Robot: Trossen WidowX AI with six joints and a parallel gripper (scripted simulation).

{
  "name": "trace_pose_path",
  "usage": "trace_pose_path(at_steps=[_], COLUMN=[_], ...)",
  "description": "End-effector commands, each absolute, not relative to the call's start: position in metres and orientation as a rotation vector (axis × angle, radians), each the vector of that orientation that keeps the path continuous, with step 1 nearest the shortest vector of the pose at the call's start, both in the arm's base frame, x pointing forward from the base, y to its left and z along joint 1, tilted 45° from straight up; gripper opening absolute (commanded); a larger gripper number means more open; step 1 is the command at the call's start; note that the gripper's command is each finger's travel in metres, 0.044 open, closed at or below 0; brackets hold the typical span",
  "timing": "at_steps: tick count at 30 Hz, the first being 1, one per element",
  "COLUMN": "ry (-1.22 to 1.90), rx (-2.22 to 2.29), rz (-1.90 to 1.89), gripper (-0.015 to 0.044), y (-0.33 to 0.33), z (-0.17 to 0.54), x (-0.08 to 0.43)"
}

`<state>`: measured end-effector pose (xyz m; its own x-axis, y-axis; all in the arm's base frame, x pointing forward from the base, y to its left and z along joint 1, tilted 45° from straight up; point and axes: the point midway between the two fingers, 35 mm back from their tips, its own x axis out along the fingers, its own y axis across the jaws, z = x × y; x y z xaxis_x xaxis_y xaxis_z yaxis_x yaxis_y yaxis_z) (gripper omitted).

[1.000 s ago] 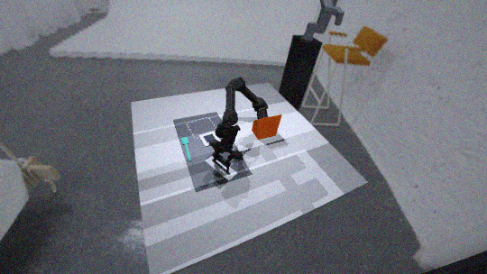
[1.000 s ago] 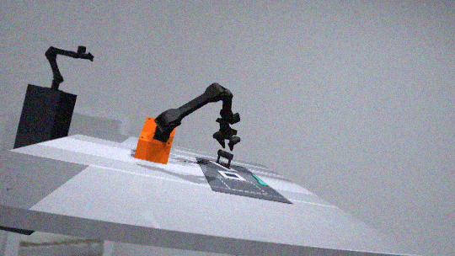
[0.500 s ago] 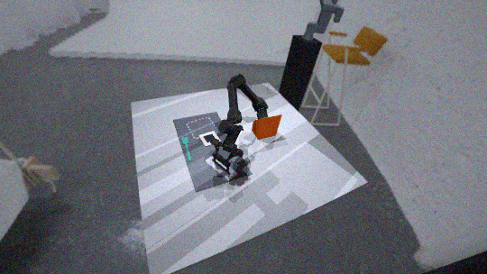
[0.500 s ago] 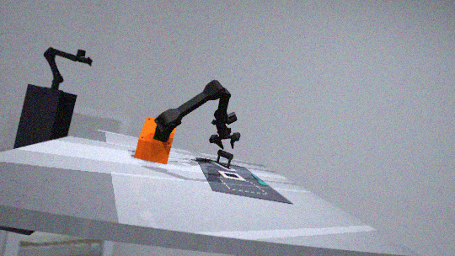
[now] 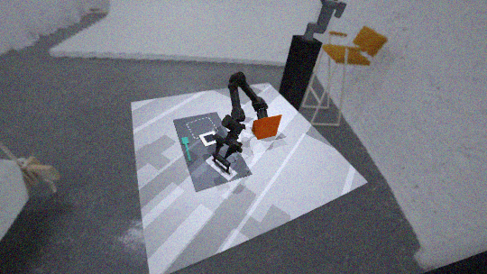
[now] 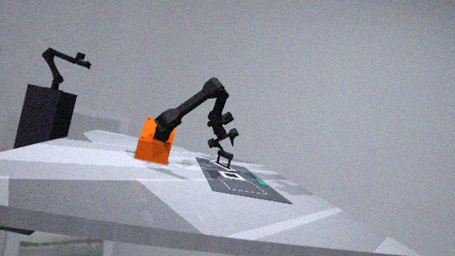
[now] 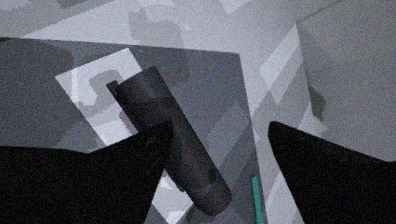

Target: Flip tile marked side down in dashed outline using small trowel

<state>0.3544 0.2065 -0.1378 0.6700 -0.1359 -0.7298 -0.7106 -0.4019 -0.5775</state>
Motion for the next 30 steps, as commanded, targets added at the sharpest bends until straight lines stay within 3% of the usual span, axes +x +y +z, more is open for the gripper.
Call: trace_pose_path(at_steps=[1,12,30], ry=[0.604,0.479,0.477], rx=[-2.044,-2.386,-2.391], rz=[0.788,0.882,0.883], gripper=[0.0300,0.0300,0.0300], y=[0.194,0.160,0.159], z=[-0.136,-0.131,-0.141], x=[0.350,0.336,0.348])
